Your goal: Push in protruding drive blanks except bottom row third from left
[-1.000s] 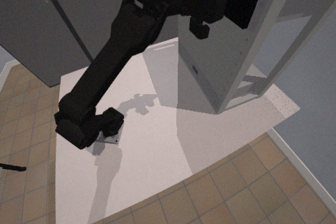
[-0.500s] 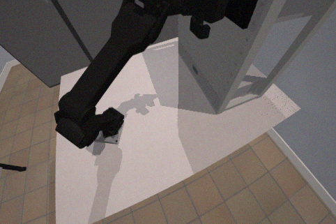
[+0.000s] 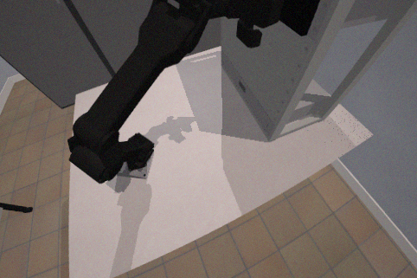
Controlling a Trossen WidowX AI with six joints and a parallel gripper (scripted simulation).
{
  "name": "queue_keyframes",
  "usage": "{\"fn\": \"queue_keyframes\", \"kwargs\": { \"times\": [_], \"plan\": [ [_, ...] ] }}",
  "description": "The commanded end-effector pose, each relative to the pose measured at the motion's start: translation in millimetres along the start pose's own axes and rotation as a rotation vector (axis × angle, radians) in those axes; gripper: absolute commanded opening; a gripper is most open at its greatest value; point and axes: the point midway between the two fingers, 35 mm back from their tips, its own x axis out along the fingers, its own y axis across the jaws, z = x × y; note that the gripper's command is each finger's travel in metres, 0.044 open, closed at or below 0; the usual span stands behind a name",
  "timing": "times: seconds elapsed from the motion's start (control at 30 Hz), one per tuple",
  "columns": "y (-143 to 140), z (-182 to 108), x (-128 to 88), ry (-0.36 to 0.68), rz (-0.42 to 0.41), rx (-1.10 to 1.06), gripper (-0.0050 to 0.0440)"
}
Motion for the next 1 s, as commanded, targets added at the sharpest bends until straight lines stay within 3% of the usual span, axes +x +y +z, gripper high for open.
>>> {"fn": "queue_keyframes", "kwargs": {
  "times": [0.0, 0.97],
  "plan": [
    [10.5, 8.1, -2.6, -0.011, 0.027, 0.024, 0.0000],
    [10.0, 8.4, 0.4, -0.011, 0.027, 0.024, 0.0000]
  ]
}}
